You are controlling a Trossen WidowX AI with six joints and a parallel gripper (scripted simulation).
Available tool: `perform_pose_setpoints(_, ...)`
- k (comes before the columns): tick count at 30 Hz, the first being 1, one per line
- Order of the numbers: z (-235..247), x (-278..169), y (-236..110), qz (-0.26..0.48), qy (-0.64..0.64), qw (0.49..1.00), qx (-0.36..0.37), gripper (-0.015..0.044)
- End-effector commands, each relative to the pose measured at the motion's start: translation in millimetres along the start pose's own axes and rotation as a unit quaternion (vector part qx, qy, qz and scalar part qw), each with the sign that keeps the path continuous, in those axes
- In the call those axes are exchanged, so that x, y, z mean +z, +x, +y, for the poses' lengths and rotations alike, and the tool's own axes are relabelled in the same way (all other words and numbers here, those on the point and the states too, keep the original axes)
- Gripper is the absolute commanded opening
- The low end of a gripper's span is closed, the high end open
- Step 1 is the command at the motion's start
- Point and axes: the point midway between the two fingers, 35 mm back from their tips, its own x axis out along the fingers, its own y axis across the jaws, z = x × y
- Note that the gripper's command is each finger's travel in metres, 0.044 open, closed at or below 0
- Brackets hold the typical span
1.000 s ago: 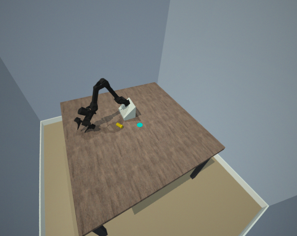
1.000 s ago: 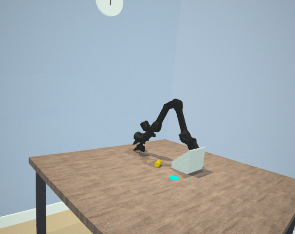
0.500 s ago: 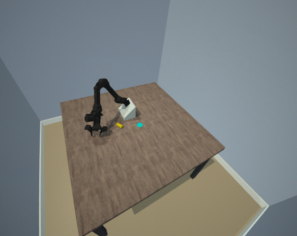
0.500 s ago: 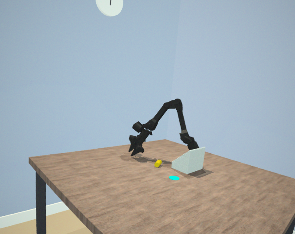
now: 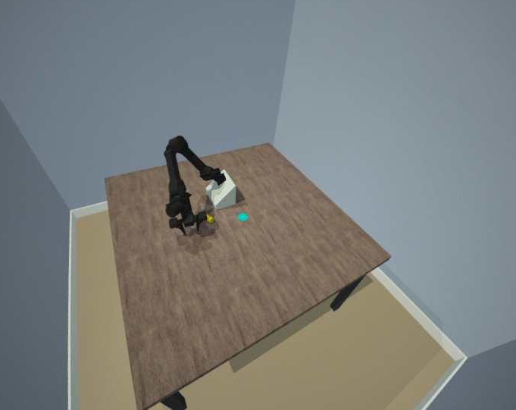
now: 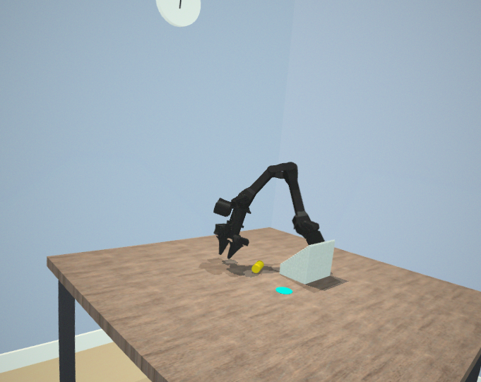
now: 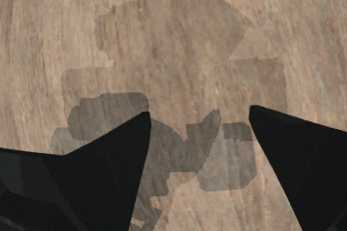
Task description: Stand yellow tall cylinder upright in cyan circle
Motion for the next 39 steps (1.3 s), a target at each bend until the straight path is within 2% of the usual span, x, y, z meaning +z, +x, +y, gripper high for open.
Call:
perform_pose_setpoints(1, 29.0, 0.0, -9.3, 0.029, -0.031, 0.999, 0.026, 0.0309)
perform_pose_setpoints(14, 96.8, -17.2, -49.9, 0.112, -0.159, 0.979, 0.065, 0.0309)
perform_pose_setpoints(29, 125.0, -41.5, -101.2, 0.167, -0.323, 0.931, 0.031, 0.0309)
perform_pose_setpoints(34, 125.4, -42.2, -100.9, 0.167, -0.327, 0.93, 0.029, 0.0309)
perform_pose_setpoints(39, 127.2, -50.2, -60.2, 0.166, -0.326, 0.93, 0.035, 0.0309)
